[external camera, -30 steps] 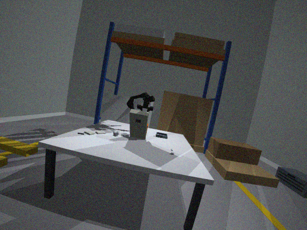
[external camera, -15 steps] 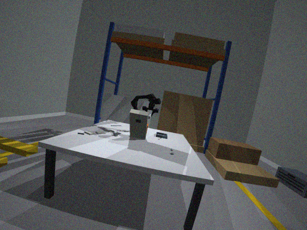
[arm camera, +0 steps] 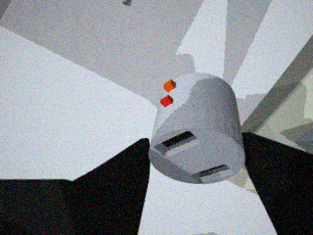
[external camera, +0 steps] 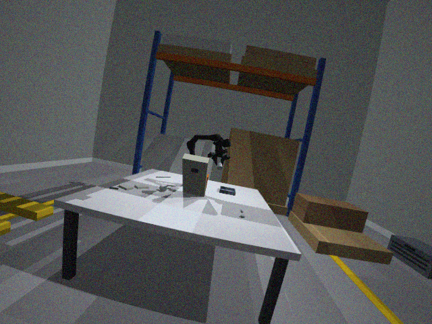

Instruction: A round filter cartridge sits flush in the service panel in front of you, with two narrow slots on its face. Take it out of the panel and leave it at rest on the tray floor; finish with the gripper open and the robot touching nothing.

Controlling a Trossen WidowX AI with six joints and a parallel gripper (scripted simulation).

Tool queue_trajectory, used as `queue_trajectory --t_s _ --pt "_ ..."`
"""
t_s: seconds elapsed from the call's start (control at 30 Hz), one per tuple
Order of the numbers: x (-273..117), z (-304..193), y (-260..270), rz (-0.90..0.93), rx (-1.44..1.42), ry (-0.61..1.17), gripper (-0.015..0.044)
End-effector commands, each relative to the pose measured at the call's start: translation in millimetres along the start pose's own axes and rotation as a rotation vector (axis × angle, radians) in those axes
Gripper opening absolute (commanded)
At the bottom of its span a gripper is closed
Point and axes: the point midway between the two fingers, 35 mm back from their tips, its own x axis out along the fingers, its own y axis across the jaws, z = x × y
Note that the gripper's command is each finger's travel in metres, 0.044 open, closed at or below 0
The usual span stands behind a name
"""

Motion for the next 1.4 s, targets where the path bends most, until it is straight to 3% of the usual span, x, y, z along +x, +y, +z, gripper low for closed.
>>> queue_trajectory --t_s 0.0,0.37,0.6,1.37 --pt "1 -5 28 0.075 -0.138 0.002 0.0000" --pt "-3 -23 101 0.285 -0.523 -0.040 0.0000" --pt "-2 -27 109 0.303 -0.556 -0.045 0.0000" --pt "43 -163 195 0.540 -0.975 -0.044 0.0000"
